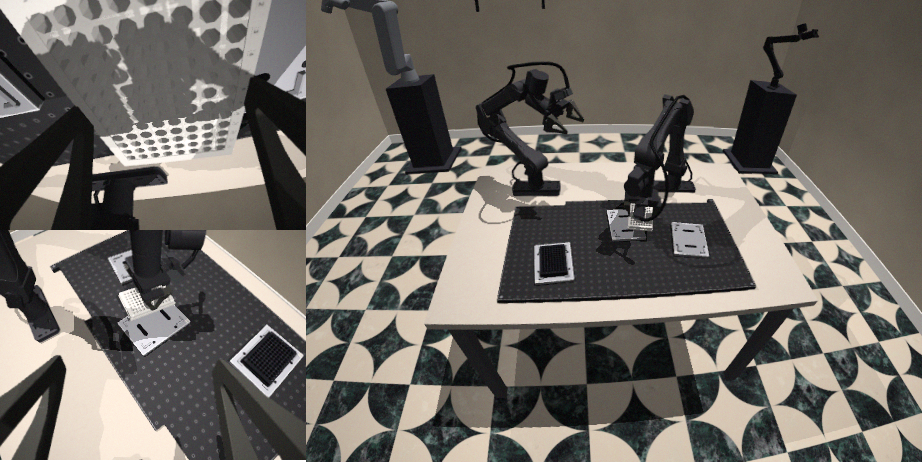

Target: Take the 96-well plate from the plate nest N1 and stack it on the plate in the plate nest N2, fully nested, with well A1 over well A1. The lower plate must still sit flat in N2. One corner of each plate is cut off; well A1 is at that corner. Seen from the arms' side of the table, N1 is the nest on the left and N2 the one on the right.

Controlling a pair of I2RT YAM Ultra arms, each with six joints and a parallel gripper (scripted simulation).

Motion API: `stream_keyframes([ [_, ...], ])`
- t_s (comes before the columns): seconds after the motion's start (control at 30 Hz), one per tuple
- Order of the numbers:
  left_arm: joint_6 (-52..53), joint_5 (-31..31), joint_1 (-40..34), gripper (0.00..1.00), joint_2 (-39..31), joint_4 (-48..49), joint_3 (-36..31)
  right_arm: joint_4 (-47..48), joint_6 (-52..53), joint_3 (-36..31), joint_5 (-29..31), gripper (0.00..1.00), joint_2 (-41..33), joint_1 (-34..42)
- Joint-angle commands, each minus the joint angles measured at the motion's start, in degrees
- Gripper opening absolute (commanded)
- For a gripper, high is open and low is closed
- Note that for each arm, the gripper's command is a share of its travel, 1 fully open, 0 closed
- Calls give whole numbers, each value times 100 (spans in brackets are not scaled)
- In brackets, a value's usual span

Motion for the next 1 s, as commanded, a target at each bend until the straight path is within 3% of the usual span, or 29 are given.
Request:
stream_keyframes([
  [0.0,-655,-56,-397,78,118,-120,342,-116,-25,94,-13,100,-16,-50],
  [0.33,-928,-12,-752,78,332,-100,635,-116,-25,94,-13,100,-16,-50],
  [0.6,-2020,-65,-762,78,186,-36,518,-116,-25,94,-13,100,-16,-50],
  [0.97,-2054,-86,-769,78,318,142,656,-116,-25,94,-13,100,-16,-50],
])
